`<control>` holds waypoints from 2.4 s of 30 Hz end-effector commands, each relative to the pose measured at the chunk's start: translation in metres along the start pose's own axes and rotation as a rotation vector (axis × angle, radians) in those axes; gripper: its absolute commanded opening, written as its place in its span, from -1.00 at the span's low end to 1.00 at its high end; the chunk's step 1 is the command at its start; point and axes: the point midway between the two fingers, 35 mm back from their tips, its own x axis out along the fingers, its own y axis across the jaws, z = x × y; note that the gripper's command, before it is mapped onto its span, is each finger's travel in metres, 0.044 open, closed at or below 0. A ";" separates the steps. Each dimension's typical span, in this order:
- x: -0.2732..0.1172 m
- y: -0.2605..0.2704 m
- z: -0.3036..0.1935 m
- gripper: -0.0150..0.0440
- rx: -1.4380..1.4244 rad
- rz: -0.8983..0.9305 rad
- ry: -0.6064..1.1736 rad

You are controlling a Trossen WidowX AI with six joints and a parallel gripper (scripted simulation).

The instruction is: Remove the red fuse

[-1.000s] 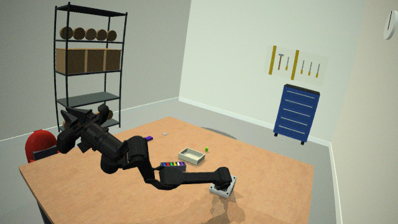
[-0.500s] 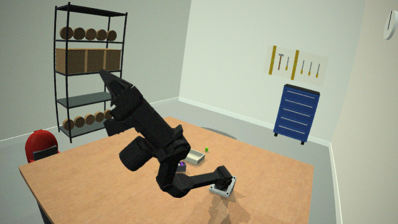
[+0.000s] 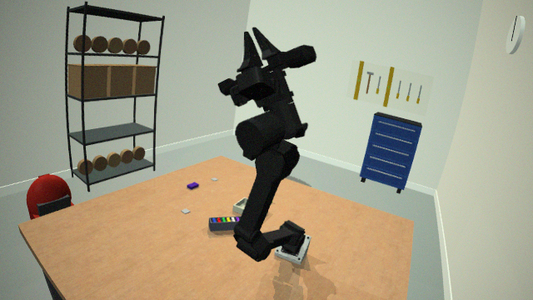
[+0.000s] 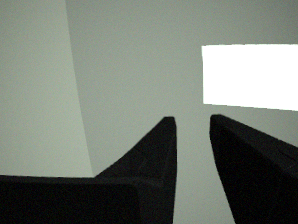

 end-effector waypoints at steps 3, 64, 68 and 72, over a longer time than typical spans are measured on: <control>0.017 0.016 -0.093 -0.25 0.273 0.061 0.193; -0.391 0.511 -0.282 -0.25 0.734 1.172 2.646; -0.392 0.510 -0.281 -0.25 0.734 1.172 2.646; -0.394 0.511 -0.281 -0.25 0.734 1.172 2.646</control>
